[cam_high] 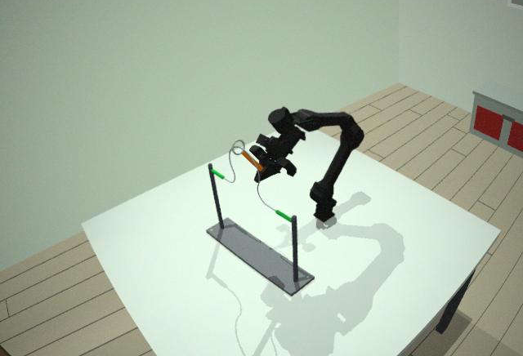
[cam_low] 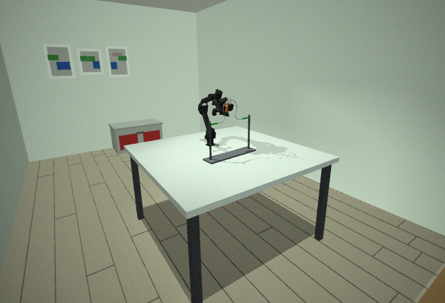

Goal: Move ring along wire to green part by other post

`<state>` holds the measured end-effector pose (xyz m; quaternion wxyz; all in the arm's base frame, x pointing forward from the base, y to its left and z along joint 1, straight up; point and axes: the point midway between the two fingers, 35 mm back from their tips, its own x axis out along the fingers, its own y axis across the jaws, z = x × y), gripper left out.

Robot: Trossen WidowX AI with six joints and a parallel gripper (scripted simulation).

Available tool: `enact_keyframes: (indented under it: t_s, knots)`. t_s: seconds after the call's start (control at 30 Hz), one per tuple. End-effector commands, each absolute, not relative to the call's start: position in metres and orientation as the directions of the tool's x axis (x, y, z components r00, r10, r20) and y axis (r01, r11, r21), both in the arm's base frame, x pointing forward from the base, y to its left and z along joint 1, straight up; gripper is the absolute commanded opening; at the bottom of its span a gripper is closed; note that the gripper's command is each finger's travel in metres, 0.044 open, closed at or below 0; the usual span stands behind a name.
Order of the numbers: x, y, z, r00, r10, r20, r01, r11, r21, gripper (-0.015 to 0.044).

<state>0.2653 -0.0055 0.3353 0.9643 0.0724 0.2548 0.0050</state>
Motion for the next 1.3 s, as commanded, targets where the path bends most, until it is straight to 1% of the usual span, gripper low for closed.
enact_keyframes:
  t_s: [0.0, 0.63, 1.27]
  knots:
    - [0.266, -0.009, 0.335, 0.873, 0.013, -0.487, 0.029, 0.996, 0.079, -0.015]
    - [0.267, -0.021, 0.335, 0.884, -0.123, -0.45, 0.036, 0.98, -0.197, -0.015]
    - [0.268, -0.034, 0.338, 0.893, -0.243, -0.378, 0.048, 0.888, -0.458, -0.015]
